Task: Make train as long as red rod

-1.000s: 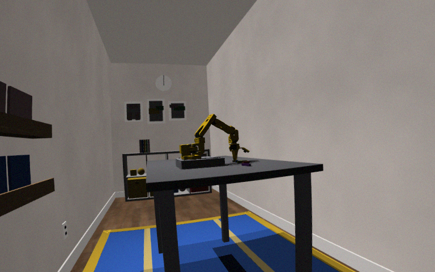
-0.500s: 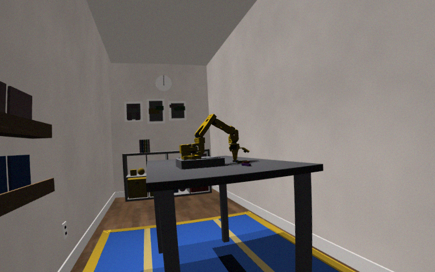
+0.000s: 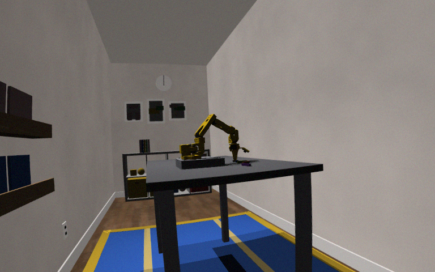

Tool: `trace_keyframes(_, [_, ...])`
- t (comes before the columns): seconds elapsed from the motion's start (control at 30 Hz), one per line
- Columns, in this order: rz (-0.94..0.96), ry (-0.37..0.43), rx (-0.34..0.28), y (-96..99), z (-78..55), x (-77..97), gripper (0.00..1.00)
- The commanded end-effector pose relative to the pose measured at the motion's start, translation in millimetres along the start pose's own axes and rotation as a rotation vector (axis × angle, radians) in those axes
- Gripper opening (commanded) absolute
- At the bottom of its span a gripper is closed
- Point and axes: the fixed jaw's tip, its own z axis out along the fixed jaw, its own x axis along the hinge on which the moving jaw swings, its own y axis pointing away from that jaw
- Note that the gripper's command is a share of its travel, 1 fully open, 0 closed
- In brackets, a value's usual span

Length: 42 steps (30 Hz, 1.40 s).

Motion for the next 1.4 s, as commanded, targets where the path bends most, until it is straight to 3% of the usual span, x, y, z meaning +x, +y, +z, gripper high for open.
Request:
trace_keyframes(0.0, [0.003,0.012,0.015,-2.4,4.7,3.4,0.00])
trace_keyframes(0.47, [0.003,0.012,0.015,-2.5,2.6,3.2,0.00])
trace_keyframes(1.1, [0.003,0.013,0.014,-5.2,-29.0,2.9,0.00])
trace_keyframes(1.37, [0.003,0.013,0.014,-5.7,-32.2,3.1,0.00])
